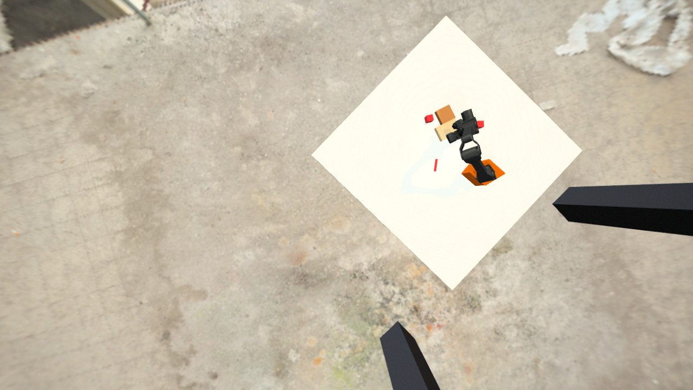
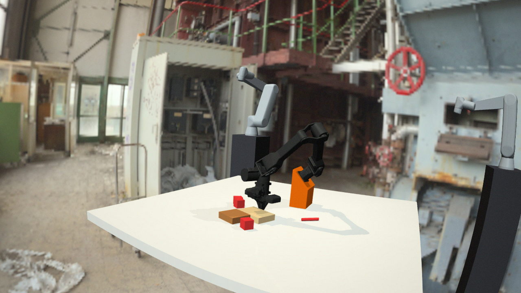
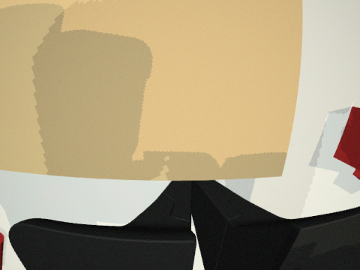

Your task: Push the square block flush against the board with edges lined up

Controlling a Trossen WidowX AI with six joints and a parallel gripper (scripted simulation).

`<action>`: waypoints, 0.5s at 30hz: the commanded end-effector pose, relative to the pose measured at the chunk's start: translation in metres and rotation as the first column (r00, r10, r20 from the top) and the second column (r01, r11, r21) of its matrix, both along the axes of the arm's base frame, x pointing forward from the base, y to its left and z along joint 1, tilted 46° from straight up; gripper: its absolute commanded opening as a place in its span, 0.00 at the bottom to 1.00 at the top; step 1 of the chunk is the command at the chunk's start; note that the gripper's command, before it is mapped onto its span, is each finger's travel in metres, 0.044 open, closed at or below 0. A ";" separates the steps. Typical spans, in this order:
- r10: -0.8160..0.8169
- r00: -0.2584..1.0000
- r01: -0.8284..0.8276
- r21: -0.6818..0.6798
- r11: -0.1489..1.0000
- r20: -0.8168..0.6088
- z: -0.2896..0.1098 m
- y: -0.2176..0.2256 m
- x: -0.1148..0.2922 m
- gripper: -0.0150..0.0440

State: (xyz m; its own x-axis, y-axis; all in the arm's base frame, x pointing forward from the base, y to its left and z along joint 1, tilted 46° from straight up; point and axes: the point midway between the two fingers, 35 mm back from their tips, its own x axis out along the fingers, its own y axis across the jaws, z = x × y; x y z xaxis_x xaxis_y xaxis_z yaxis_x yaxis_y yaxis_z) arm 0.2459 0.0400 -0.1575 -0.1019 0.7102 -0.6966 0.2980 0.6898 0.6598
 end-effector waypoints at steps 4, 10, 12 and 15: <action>-0.004 1.000 0.004 0.001 1.000 0.006 0.001 0.000 0.000 0.25; -0.004 1.000 0.004 0.001 1.000 0.005 0.003 0.001 -0.009 0.25; -0.004 1.000 0.004 0.001 1.000 0.005 0.004 0.002 -0.012 0.25; -0.004 1.000 0.004 0.001 1.000 0.005 0.005 0.002 -0.017 0.25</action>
State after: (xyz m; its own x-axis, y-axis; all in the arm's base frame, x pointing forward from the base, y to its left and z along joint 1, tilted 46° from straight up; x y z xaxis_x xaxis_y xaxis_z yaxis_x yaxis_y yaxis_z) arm 0.2334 0.0417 -0.1539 -0.0961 0.7108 -0.6968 0.3009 0.6881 0.6603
